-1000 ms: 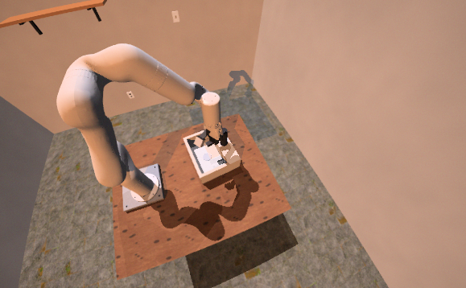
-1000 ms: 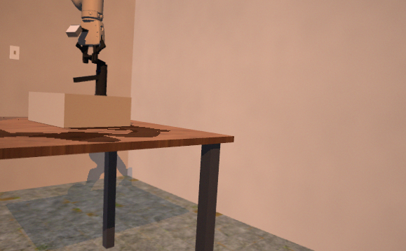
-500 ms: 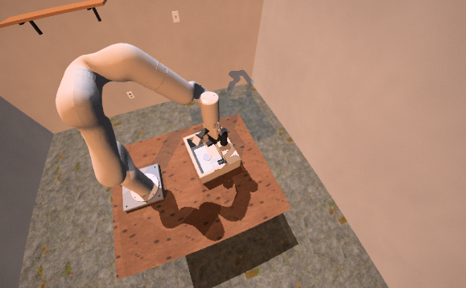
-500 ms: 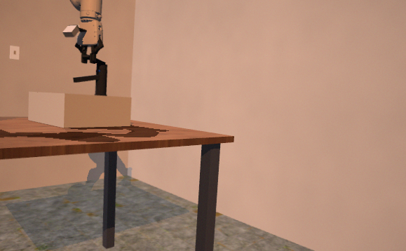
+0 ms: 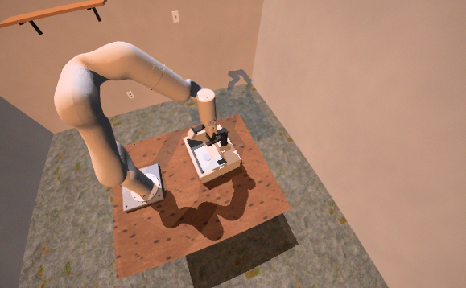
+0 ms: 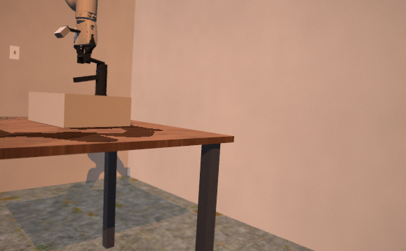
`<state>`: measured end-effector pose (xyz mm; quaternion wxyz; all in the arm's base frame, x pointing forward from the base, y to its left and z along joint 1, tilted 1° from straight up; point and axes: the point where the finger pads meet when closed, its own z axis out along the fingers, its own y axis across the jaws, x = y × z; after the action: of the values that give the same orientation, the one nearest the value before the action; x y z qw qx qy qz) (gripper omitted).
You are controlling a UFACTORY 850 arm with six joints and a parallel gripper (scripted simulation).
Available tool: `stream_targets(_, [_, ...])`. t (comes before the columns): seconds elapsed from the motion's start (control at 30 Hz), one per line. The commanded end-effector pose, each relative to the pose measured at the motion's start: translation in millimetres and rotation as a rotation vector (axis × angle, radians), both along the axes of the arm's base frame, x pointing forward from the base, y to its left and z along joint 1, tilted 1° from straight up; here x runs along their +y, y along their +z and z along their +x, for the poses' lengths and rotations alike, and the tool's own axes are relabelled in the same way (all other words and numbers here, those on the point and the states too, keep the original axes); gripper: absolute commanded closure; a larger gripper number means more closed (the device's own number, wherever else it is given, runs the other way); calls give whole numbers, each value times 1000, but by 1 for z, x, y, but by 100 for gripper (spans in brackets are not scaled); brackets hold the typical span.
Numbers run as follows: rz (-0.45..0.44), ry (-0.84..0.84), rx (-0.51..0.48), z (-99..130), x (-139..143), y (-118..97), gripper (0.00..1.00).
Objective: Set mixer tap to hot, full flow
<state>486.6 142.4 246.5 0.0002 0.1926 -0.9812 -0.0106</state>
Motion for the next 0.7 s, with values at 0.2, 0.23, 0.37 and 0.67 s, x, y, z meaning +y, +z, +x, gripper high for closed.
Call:
stream_targets(0.2, [-11, -245, -1, -5, 22, 1, 100])
stream_targets(0.23, [-11, -268, -1, -6, 25, 1, 100])
stream_targets(0.37, [-11, -350, 1, -6, 32, 1, 100])
stream_targets(0.67, [-11, -449, 2, -6, 42, 1, 100])
